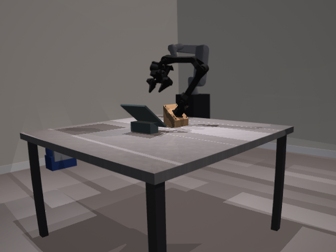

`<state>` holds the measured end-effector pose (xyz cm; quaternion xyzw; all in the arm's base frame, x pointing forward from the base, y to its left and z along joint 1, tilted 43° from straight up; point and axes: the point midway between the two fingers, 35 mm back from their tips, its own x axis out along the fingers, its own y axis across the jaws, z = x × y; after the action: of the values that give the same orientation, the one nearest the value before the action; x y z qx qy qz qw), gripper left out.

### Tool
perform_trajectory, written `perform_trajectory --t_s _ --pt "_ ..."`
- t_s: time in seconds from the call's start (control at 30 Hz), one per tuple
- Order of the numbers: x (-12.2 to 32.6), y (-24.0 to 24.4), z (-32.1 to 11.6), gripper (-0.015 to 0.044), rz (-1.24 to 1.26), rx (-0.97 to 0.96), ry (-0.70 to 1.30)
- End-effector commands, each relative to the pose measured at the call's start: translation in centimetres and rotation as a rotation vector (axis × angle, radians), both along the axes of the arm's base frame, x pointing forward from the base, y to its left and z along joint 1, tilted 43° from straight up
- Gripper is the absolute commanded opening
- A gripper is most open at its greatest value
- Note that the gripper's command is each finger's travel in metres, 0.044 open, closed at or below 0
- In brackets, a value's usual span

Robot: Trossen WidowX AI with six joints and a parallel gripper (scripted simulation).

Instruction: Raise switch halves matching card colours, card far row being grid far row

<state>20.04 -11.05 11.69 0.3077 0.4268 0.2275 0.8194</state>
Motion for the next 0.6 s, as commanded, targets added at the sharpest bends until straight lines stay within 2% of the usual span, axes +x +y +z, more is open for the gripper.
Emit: perform_trajectory --t_s 0.0,0.17,0.37,0.47,0.57 --pt "0.1 0.1 0.0 0.0374 0.001 -0.002 0.002" --pt "3.5 2.9 -0.2 0.0242 0.007 -0.047 0.037" --pt "7.7 8.4 1.3 0.0085 0.011 -0.044 0.012" --pt "8.4 10.0 2.0 0.0006 0.015 -0.028 -0.002" --pt "8.4 10.0 2.0 0.0000 0.015 -0.028 -0.002"
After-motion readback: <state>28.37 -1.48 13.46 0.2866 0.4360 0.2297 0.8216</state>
